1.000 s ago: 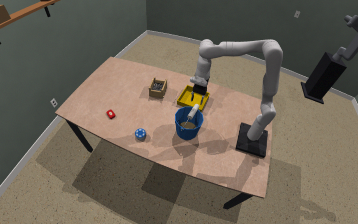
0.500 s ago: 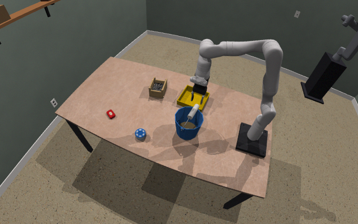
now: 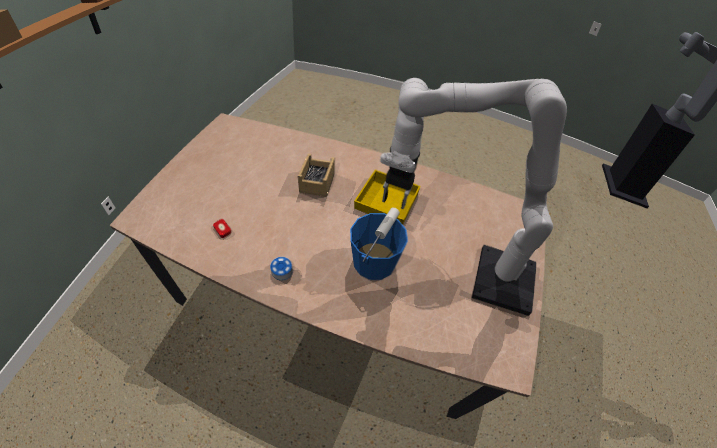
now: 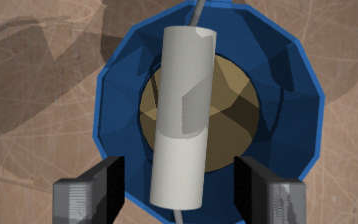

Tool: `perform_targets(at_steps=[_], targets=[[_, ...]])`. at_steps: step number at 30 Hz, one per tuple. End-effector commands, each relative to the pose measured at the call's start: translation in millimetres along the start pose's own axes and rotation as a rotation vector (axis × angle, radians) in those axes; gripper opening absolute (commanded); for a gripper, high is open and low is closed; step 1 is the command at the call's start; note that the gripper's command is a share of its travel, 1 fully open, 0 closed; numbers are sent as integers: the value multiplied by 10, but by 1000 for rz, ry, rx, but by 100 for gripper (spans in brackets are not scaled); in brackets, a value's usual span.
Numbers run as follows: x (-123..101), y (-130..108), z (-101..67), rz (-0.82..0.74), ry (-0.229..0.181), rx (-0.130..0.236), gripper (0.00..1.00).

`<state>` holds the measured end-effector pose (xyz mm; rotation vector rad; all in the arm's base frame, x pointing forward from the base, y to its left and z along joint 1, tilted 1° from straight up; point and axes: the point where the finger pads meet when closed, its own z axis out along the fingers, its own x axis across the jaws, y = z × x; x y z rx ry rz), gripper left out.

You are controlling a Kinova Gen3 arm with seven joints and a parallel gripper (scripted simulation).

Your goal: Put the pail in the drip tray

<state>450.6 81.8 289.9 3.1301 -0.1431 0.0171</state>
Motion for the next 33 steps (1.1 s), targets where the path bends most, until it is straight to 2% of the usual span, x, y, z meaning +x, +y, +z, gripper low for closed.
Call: perform_targets(at_steps=[1,16,33], targets=[[26,-14,-29,-2,11,9,100],[19,-12,-14,-2,8,8,100],[15,-14,191,-2,5,7,100]])
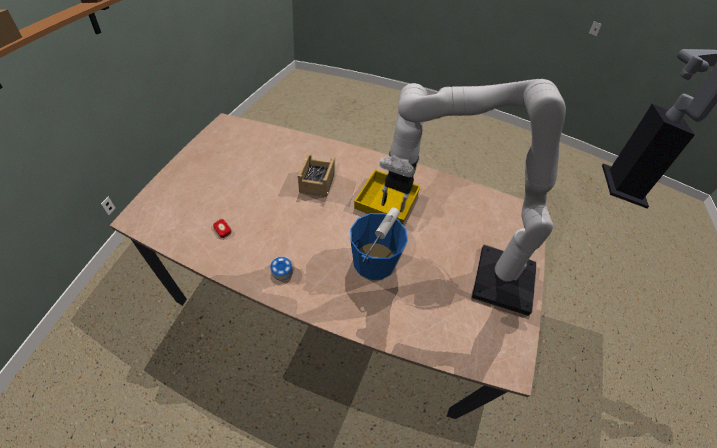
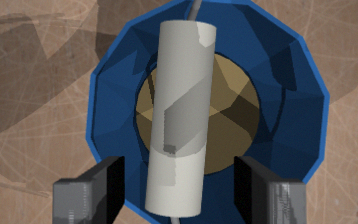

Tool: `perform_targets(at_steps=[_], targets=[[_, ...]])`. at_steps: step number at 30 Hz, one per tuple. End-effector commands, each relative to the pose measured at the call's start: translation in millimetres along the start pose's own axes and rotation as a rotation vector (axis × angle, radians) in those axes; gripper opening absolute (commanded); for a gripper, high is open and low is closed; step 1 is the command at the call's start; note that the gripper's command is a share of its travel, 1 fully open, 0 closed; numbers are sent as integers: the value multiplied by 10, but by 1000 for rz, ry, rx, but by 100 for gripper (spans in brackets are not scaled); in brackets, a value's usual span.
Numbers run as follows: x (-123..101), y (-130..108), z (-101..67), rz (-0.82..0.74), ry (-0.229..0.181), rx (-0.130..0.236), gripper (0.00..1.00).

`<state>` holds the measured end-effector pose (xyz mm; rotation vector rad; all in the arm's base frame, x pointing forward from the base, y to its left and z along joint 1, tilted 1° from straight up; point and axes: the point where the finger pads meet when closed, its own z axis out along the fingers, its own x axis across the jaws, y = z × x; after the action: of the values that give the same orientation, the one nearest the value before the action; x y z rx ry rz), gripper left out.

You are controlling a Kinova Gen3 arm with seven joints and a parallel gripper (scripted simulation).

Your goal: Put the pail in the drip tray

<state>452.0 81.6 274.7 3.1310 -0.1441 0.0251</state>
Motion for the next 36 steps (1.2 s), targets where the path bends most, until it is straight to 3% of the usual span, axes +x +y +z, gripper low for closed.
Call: perform_targets(at_steps=[1,24,36], targets=[[3,-14,62,-3,-1,6,100],[-1,-20,539,-4,-1,6,100],[5,-23,636,-4,1,7,100]])
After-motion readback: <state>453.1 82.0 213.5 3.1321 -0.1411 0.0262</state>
